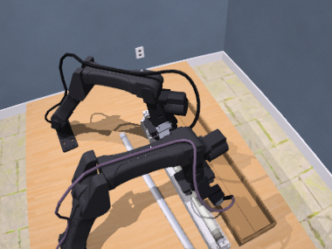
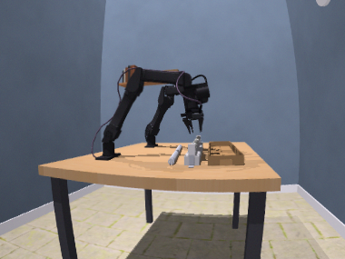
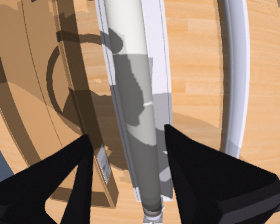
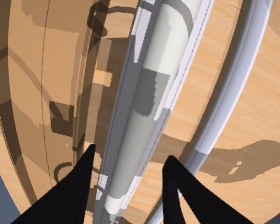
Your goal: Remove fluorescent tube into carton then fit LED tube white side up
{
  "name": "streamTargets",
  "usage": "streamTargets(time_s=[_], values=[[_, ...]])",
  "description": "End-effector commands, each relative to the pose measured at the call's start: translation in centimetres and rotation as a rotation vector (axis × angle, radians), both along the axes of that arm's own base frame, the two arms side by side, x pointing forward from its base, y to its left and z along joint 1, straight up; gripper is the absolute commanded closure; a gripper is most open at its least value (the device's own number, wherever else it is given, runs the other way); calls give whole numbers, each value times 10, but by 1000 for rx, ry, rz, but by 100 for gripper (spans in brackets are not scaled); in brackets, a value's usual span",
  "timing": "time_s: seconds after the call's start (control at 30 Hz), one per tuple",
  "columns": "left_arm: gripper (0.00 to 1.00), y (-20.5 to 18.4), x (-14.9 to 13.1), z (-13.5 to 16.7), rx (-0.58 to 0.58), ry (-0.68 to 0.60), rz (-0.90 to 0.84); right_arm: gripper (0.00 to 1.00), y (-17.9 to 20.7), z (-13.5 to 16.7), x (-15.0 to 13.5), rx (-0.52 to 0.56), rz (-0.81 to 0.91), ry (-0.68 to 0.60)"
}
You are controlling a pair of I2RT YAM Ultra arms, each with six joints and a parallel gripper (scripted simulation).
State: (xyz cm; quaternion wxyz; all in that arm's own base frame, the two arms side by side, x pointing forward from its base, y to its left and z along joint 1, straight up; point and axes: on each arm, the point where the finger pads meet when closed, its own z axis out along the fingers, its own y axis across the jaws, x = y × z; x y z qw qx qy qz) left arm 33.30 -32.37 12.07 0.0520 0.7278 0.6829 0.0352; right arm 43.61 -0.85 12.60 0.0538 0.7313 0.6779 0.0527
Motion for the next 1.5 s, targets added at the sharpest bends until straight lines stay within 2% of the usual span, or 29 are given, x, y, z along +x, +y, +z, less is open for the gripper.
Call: streamTargets(time_s=[0.0, 0.1, 0.33, 0.37, 0.4, 0.47, 0.5, 0.53, 0.57, 0.73, 0.9, 0.93, 0.97, 1.07, 1.13, 1.37, 1.4, 1.43, 1.47], values=[[51, 0, 3, 4, 3, -6, 9, 51, -4, 9, 5, -11, -5, -24], [51, -1, 2, 15, -16, -25, 7, 51, -4, 9, 5, -11, -5, -22], [51, -2, 1, 15, -15, -25, 2, 51, -4, 7, 5, -11, -6, -19], [51, 1, 16, 31, -65, -82, 40, 51, -2, 39, 10, -17, 19, -110], [51, 8, 11, 13, -28, -44, 49, 51, -1, 35, 12, -20, 34, -113], [51, 8, 11, 13, -28, -44, 49, 51, -1, 35, 12, -20, 34, -113], [51, 3, 16, 22, -67, -63, 59, 51, -1, 36, 13, -18, 50, -121], [51, 4, 13, 16, -71, -45, 67, 51, 1, 23, 6, -24, 71, -90], [51, 4, 17, 21, -91, -61, 84, 51, 3, 24, 8, -28, 93, -103], [51, 15, 42, 42, -197, -142, 208, 51, -5, 45, 19, -70, 211, -228], [51, 40, 73, 76, -346, -253, 378, 51, 4, 75, 29, -137, 402, -383], [51, 26, 55, 52, -297, -187, 321, 51, -3, 56, 24, -117, 367, -327], [51, 42, 65, 70, -317, -229, 358, 51, -2, 70, 23, -125, 368, -361], [51, 42, 67, 72, -329, -237, 369, 51, 2, 72, 24, -138, 392, -375], [51, 57, 79, 90, -383, -290, 429, 51, 5, 87, 27, -167, 451, -439], [51, 108, 110, 146, -597, -451, 651, 51, 0, 140, 30, -349, 657, -629], [51, 91, 98, 117, -558, -387, 614, 51, -2, 115, 27, -328, 654, -591], [51, 109, 103, 137, -580, -438, 646, 51, 0, 132, 24, -342, 655, -631], [51, 113, 104, 141, -596, -450, 661, 51, 2, 135, 24, -357, 674, -647]])
